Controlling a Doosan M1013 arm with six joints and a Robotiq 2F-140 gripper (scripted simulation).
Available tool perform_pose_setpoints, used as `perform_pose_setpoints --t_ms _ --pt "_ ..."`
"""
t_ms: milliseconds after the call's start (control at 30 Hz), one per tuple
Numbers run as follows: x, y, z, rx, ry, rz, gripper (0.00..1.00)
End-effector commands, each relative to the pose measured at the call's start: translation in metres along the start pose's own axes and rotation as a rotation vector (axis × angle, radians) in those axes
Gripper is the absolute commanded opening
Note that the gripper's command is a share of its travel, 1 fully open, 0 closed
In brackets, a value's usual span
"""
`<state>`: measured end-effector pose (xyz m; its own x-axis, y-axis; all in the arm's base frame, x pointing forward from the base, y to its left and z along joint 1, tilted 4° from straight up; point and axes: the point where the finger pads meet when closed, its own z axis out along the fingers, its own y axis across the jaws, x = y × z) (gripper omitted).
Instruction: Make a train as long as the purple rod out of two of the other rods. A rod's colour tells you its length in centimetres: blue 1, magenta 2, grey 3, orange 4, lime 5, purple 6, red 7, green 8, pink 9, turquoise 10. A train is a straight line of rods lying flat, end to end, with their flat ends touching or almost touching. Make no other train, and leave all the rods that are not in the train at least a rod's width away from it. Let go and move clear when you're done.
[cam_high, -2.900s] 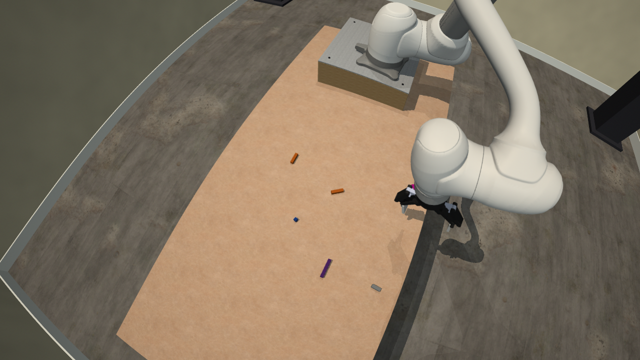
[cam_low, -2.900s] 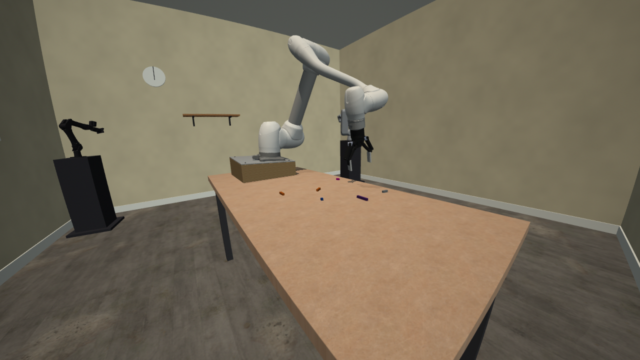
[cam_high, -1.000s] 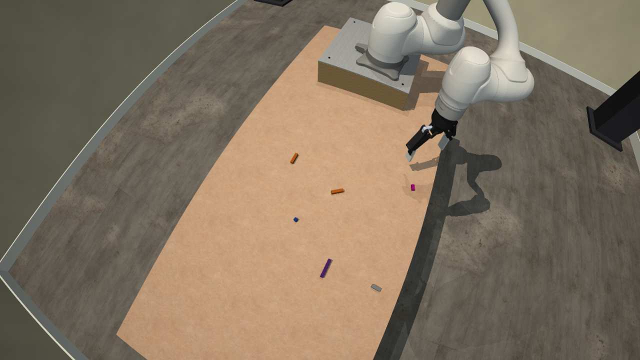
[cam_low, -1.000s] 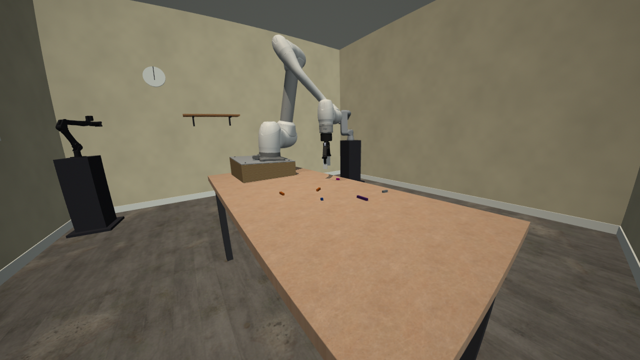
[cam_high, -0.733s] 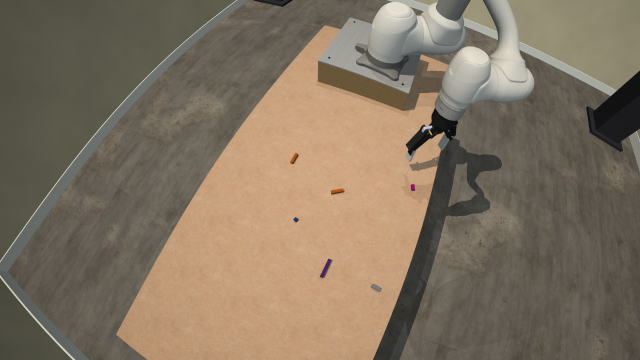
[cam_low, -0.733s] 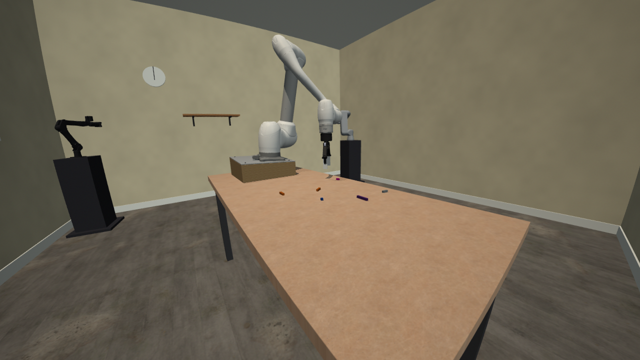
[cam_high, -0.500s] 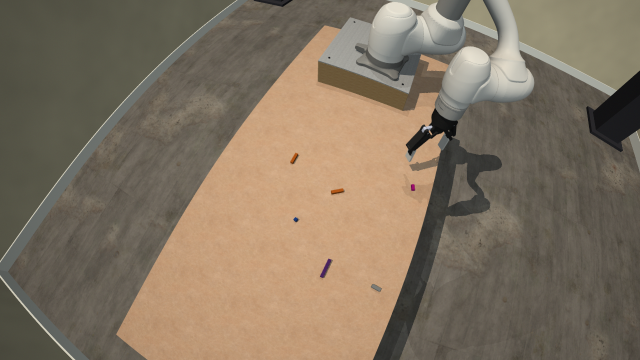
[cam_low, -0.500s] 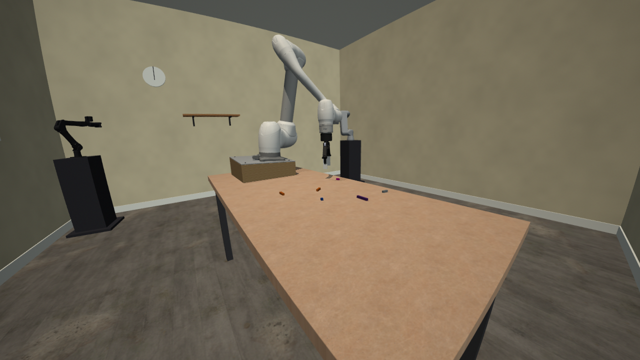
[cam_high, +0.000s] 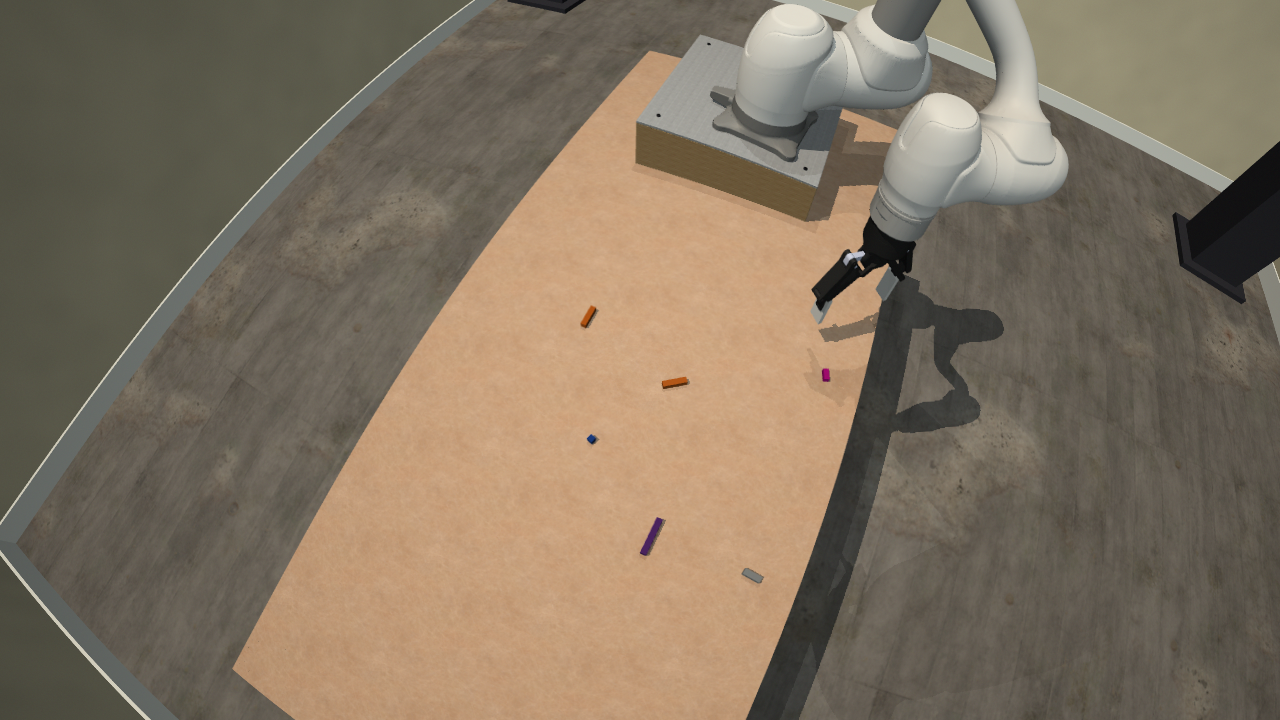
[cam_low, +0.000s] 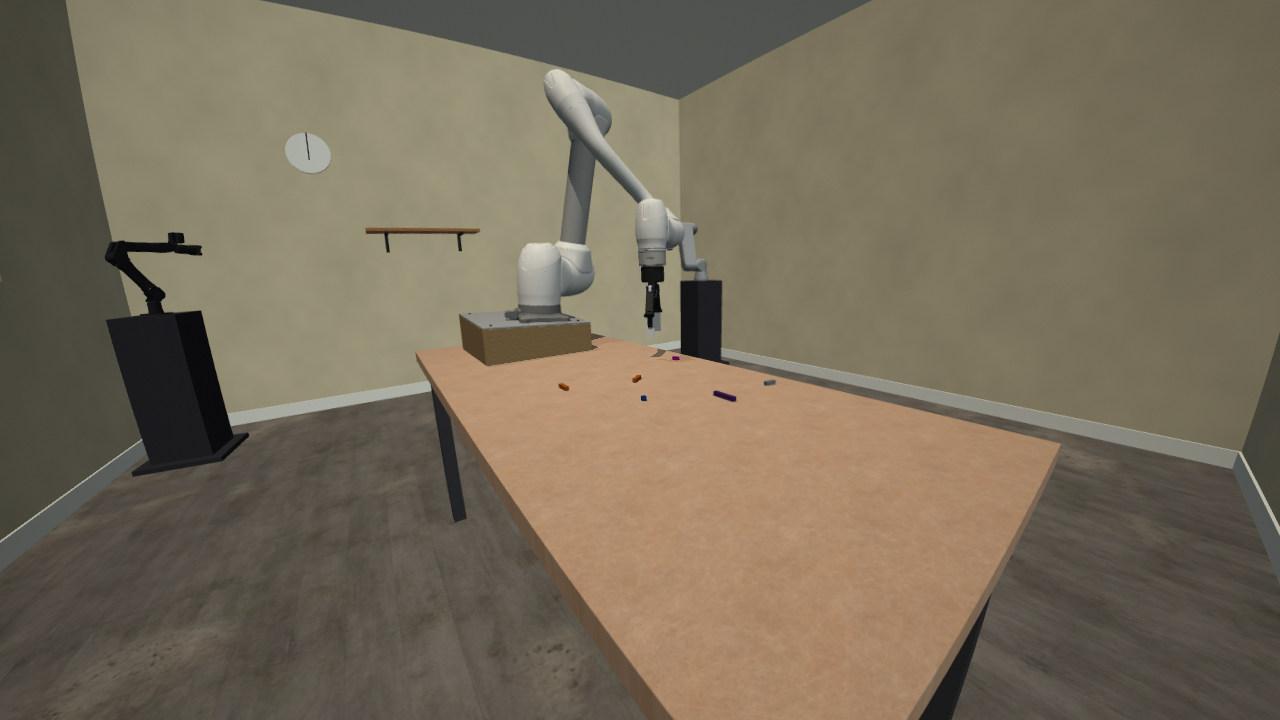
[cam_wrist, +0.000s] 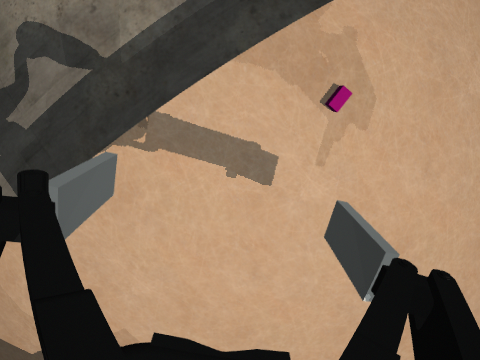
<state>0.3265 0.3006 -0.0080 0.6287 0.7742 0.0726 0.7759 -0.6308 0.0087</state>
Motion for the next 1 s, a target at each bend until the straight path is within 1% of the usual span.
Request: perform_pose_setpoints --t_ms 0,733,800,867,967 --pt "0.000 0.000 0.000 0.000 0.000 0.000 1.00" --pt "0.000 0.001 0.000 0.000 0.000 0.002 1.00" --pt "0.003 0.012 0.000 0.000 0.000 0.046 1.00" --pt "0.009 0.044 0.000 0.000 -0.002 0.165 1.00" --pt "0.012 0.073 0.000 0.000 -0.003 0.268 1.00"
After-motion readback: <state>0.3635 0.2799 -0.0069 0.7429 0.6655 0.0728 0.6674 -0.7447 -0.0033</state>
